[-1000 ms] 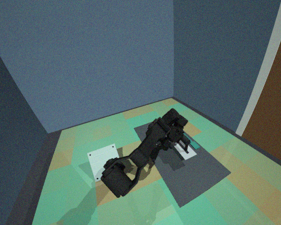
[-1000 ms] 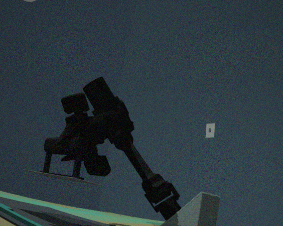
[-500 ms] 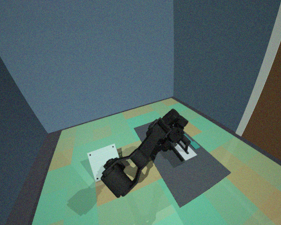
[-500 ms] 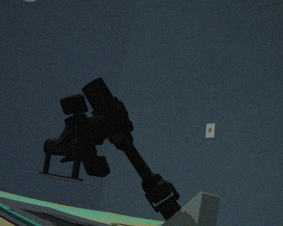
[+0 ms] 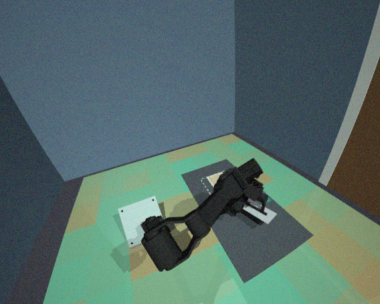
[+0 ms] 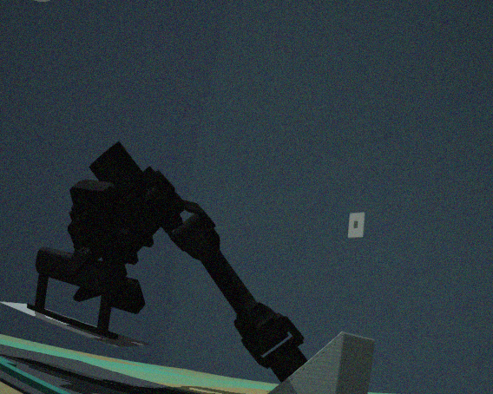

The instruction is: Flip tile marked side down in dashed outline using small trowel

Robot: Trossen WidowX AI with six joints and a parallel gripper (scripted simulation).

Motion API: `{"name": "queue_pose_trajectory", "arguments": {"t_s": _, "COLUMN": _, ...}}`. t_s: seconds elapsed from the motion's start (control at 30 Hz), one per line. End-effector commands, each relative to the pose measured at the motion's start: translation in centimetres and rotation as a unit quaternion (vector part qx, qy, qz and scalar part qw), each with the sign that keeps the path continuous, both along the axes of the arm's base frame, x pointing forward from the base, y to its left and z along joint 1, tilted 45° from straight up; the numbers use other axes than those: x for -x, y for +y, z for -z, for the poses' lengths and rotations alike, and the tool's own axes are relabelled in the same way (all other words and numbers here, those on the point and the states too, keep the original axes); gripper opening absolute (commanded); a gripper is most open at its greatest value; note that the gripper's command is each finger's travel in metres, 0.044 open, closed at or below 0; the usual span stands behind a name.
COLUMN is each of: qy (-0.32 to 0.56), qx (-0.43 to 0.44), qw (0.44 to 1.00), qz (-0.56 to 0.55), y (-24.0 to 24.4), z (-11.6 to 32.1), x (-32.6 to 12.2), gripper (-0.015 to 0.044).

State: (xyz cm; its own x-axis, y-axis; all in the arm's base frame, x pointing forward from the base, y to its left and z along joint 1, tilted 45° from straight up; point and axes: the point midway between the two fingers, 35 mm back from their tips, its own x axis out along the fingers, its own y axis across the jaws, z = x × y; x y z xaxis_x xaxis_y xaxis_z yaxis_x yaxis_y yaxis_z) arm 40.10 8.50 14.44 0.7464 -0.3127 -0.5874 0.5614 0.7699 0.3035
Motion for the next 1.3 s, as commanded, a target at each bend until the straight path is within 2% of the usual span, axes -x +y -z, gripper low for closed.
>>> {"name": "queue_pose_trajectory", "arguments": {"t_s": 0.0, "qy": 0.048, "qx": 0.022, "qw": 0.998, "qz": -0.035, "y": -1.0, "z": -0.5, "x": -0.5, "gripper": 0.0000}}
{"name": "queue_pose_trajectory", "arguments": {"t_s": 0.33, "qy": 0.169, "qx": 0.054, "qw": 0.977, "qz": -0.120, "y": -4.6, "z": -1.4, "x": -0.4, "gripper": 0.0000}}
{"name": "queue_pose_trajectory", "arguments": {"t_s": 0.7, "qy": 0.272, "qx": 0.048, "qw": 0.935, "qz": -0.224, "y": -8.2, "z": -3.1, "x": 1.5, "gripper": 0.0000}}
{"name": "queue_pose_trajectory", "arguments": {"t_s": 1.27, "qy": 0.332, "qx": -0.009, "qw": 0.870, "qz": -0.365, "y": -11.5, "z": -7.0, "x": 5.7, "gripper": 0.0000}}
